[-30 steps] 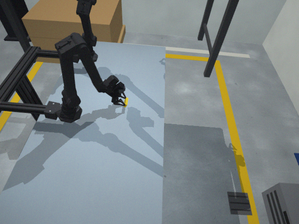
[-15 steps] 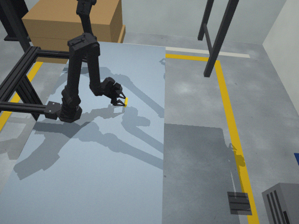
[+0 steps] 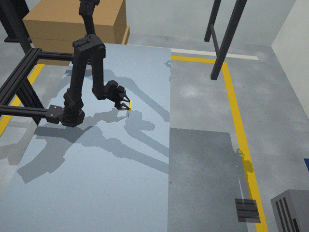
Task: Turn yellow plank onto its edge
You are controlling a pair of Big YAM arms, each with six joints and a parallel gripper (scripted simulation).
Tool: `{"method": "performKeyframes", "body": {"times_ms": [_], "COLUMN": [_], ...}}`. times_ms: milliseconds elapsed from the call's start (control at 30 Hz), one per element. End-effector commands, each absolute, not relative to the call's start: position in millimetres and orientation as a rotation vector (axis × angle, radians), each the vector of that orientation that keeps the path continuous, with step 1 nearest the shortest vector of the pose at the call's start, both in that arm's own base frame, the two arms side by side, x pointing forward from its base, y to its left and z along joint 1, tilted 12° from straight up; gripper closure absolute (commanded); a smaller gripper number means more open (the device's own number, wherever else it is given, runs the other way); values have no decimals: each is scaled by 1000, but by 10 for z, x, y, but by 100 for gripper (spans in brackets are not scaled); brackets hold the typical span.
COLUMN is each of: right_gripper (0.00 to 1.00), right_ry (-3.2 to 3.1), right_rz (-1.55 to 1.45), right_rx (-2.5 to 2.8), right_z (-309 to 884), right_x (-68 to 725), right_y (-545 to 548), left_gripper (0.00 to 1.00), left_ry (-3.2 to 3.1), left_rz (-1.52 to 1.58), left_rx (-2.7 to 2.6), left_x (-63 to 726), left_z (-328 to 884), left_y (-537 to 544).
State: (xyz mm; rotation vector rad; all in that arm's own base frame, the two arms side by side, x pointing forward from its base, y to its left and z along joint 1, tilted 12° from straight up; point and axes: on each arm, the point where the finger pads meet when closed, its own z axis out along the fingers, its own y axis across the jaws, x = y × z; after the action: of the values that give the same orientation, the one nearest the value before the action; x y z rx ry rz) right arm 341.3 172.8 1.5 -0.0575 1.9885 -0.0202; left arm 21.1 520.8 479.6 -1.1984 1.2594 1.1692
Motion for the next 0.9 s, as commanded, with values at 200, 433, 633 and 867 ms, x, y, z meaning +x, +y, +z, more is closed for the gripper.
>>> {"method": "performKeyframes", "body": {"times_ms": [200, 433, 633, 867], "right_gripper": [34, 34, 34, 34], "right_ry": [1866, 1814, 1790, 1797], "right_rz": [-12, -12, 8, 2], "right_rx": [-81, -79, -63, -68], "right_z": [26, 18, 129, 98], "right_x": [3387, 3372, 3398, 3393], "right_y": [1769, 1745, 1773, 1767], "left_gripper": [0, 0, 0, 0], "left_ry": [1191, 1191, 1191, 1191], "left_rz": [1209, 1209, 1209, 1209], "left_rx": [-1163, -1163, -1163, -1163], "left_x": [135, 135, 135, 135], "left_z": [5208, 5208, 5208, 5208], "left_y": [5298, 5298, 5298, 5298]}}
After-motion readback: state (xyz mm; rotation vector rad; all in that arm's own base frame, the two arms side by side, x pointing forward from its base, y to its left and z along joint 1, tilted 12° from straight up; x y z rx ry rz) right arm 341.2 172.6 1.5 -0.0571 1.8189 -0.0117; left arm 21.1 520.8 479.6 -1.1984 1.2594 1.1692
